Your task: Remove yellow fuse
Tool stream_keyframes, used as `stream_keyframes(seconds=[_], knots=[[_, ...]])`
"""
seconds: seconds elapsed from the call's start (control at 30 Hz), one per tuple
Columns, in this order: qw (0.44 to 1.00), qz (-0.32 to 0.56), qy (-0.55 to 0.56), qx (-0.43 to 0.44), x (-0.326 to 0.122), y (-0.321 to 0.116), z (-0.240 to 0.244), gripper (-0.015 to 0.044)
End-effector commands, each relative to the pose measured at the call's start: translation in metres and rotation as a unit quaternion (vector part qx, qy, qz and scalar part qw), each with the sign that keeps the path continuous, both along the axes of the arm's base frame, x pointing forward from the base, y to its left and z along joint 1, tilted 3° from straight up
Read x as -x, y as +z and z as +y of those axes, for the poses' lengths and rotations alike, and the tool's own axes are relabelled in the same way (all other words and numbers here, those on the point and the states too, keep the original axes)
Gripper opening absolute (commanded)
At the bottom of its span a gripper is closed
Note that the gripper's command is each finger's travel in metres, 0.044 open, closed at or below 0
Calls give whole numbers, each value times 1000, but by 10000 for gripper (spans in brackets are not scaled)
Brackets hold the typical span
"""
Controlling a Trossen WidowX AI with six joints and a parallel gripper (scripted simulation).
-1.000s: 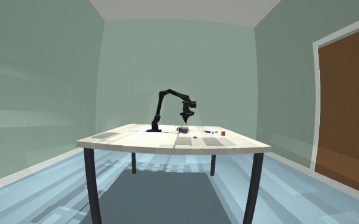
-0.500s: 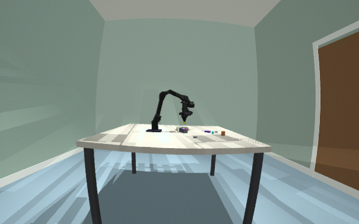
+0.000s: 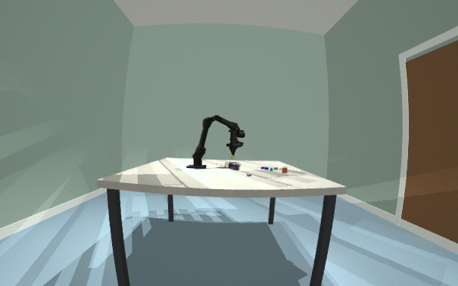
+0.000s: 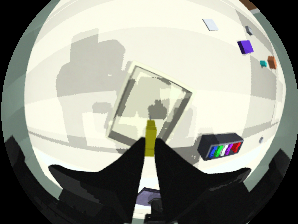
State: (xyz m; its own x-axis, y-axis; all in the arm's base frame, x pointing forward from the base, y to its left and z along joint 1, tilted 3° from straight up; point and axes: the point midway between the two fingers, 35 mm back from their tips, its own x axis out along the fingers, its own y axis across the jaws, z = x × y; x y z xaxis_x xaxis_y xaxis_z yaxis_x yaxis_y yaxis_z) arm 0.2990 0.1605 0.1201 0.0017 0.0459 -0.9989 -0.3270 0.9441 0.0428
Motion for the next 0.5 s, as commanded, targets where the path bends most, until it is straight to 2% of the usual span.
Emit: stream_keyframes(seconds=[0.0,0.47], knots=[[1000,1,-2,-2,1,-5,3,0],[1000,1,-2,-2,0,-27,4,0]])
